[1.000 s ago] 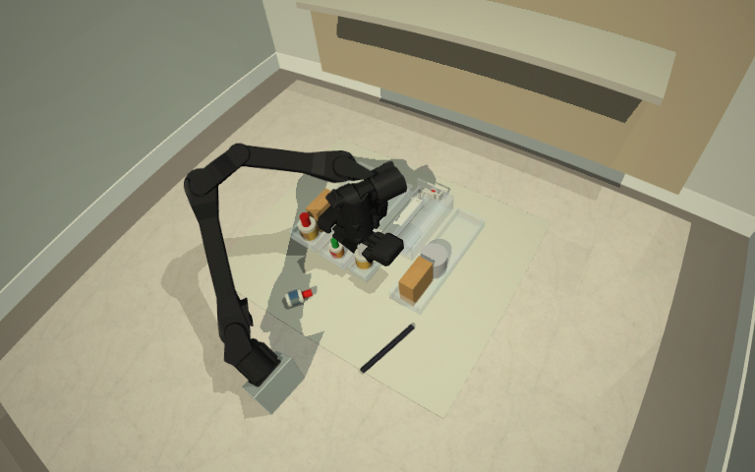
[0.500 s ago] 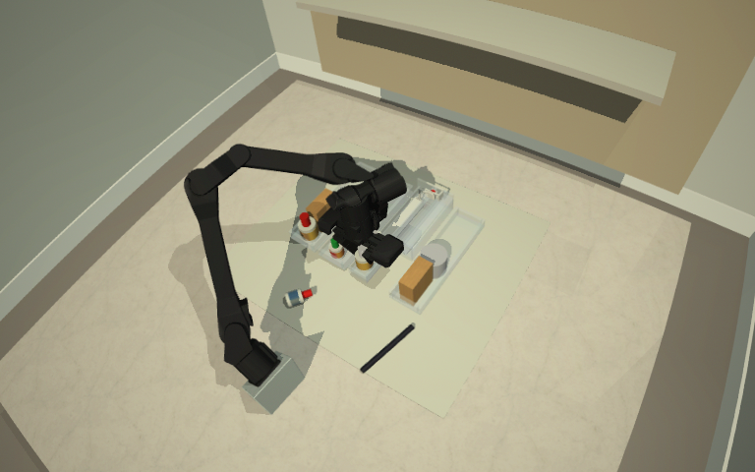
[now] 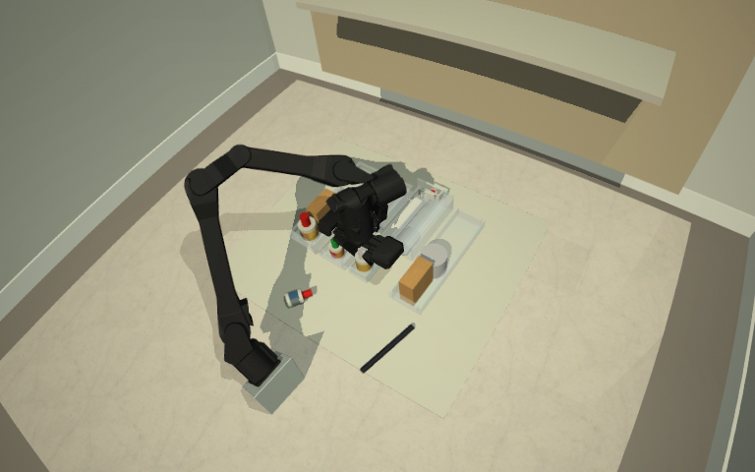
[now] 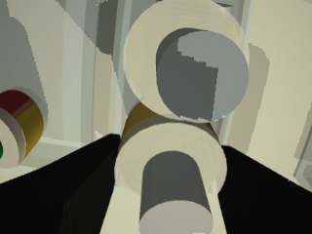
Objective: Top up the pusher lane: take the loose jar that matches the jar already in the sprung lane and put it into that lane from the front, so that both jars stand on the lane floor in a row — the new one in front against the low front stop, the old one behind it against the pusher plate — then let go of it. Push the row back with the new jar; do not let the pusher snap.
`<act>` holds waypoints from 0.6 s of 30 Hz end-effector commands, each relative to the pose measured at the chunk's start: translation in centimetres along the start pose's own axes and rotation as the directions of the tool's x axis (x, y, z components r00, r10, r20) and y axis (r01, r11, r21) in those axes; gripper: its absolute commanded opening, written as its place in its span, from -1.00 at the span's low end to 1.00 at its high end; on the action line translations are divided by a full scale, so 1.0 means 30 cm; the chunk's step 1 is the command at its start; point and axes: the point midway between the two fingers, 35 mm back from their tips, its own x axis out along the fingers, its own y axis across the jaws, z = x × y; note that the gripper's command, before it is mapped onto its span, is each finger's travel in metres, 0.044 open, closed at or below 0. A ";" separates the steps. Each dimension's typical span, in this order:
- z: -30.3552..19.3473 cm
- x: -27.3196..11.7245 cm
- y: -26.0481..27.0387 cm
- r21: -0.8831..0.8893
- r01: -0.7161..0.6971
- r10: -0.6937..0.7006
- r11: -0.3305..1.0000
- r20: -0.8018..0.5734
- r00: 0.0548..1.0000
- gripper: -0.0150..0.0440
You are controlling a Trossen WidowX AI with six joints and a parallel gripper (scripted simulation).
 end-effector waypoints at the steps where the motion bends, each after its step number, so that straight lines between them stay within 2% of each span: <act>1: 0.008 0.003 0.004 -0.005 -0.009 0.009 1.000 0.013 1.000 -0.49; 18: 0.002 0.013 0.004 -0.005 -0.009 0.009 1.000 0.013 1.000 -0.49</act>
